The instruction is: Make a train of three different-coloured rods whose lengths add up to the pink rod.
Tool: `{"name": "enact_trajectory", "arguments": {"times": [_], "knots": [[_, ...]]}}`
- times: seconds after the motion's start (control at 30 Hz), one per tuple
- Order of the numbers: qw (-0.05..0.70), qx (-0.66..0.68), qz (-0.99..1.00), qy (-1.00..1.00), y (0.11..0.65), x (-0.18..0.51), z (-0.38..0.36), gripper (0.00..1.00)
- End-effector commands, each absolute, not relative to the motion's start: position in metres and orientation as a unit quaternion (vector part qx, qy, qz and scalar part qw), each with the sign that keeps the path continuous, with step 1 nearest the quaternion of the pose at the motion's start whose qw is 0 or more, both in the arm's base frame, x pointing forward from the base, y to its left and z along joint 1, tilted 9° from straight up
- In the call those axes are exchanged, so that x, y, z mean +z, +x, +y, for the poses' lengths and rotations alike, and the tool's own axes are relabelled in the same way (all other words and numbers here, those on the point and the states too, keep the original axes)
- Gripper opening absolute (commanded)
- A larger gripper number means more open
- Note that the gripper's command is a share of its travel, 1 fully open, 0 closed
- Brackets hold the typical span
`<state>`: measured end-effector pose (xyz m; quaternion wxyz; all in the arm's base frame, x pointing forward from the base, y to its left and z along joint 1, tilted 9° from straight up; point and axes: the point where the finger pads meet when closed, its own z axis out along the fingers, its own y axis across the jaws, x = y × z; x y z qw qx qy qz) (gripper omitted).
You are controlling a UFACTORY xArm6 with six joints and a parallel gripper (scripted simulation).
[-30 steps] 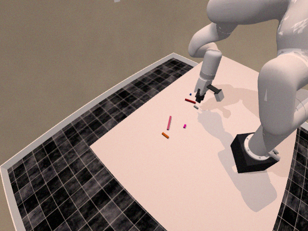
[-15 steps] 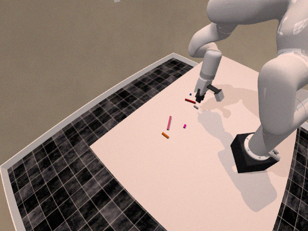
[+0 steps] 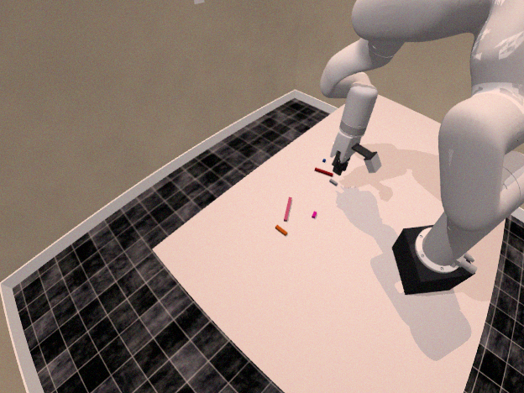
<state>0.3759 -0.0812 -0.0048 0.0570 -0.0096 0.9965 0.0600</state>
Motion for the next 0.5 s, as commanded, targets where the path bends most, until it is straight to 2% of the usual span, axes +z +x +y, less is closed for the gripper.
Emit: {"name": "enact_trajectory", "arguments": {"times": [0.0, 0.47], "knots": [[0.058, 0.060, 0.996, -0.010, 0.3770, -0.0043, -0.0816, 0.24], [0.058, 0.059, 0.997, -0.009, 0.3784, -0.0132, -0.0804, 0.24]]}}
